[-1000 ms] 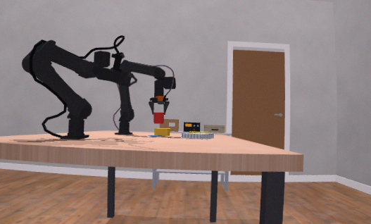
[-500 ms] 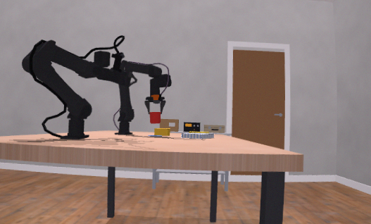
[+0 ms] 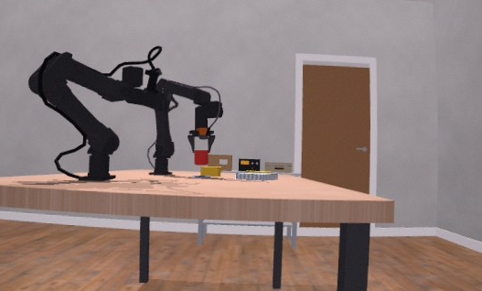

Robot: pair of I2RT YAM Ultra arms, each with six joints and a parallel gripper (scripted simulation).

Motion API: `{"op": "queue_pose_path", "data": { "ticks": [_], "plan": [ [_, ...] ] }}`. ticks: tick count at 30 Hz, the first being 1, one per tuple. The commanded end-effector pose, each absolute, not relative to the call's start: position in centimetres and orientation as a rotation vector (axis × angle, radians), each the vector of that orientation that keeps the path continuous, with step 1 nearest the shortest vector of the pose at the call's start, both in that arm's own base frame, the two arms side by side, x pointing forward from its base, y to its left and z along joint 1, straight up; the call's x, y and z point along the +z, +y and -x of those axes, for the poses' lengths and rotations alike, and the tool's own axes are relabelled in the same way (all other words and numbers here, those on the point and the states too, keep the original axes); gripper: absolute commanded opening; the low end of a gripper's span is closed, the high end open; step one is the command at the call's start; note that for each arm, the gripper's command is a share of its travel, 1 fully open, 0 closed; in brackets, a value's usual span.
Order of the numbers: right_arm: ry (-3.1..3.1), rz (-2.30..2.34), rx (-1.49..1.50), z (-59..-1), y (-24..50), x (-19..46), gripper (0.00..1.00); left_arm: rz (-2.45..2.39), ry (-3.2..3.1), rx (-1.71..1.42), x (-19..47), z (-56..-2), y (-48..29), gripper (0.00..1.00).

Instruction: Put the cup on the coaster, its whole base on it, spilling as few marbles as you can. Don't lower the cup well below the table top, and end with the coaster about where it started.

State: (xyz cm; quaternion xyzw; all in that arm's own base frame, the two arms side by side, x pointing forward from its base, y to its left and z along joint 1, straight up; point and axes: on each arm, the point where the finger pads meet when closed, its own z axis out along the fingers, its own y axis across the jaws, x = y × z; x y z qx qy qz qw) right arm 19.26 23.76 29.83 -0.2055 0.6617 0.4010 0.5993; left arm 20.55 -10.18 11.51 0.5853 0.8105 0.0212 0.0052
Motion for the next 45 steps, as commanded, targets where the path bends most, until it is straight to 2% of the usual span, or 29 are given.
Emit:
{"op": "queue_pose_path", "data": {
  "ticks": [1,15,45],
  "plan": [
    [1.525,0.462,0.929,-19.2,23.2,30.0,1.0,-1.808,2.525,0.081,11.1,-21.2,-10.4,0.0],
    [1.525,0.462,0.929,-19.2,23.2,30.0,1.0,-1.815,2.531,0.079,8.4,-21.1,-10.4,0.0],
    [1.525,0.462,0.929,-19.2,23.2,30.0,1.0,-1.809,2.523,0.081,7.0,-21.3,-10.5,0.0]
  ]
}}
